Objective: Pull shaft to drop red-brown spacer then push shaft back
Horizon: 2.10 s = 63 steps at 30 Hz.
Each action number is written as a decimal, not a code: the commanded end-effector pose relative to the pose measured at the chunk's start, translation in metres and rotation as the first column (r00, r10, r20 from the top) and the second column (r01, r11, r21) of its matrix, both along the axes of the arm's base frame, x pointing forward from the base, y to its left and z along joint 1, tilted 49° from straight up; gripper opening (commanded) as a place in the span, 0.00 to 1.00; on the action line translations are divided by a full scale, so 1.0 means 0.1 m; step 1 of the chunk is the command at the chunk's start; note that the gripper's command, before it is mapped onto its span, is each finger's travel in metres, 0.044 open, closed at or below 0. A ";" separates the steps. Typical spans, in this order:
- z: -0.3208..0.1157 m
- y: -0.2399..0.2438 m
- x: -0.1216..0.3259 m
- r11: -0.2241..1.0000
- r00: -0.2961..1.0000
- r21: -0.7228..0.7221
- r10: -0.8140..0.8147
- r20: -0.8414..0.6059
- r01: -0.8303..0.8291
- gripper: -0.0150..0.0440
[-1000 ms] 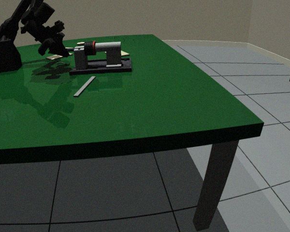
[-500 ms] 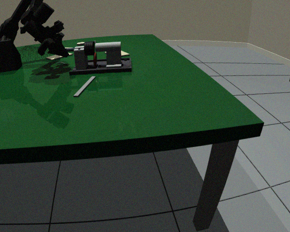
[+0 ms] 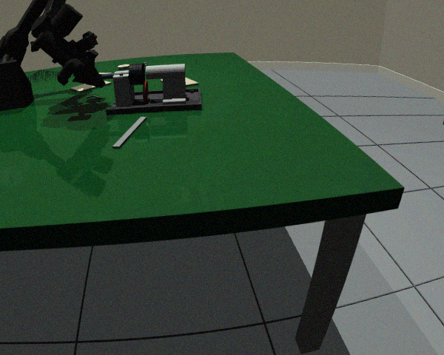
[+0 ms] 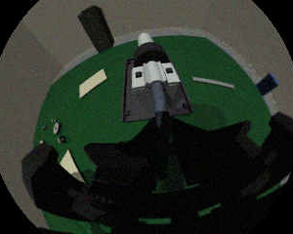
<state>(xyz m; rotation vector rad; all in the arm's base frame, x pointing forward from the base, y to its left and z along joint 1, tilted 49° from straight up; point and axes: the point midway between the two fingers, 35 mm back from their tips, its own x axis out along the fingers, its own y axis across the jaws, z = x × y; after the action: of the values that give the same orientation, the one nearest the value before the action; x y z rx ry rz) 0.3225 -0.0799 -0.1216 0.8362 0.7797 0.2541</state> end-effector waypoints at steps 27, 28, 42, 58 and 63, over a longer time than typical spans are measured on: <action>0.00 -0.01 0.05 1.000 1.000 0.000 0.004 0.002 -0.004 0.25; 0.00 -0.01 0.06 1.000 1.000 0.000 0.004 0.002 -0.004 0.25; 0.00 -0.01 0.10 1.000 1.000 0.000 0.004 0.002 -0.004 0.25; -0.01 -0.01 0.14 1.000 1.000 0.000 0.004 0.002 -0.004 0.25; -0.01 -0.01 0.16 1.000 1.000 0.000 0.004 0.002 -0.004 0.25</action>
<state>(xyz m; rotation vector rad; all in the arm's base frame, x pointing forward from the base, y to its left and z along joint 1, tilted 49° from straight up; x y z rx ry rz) 0.3355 -0.0802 -0.1226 0.8324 0.7821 0.2595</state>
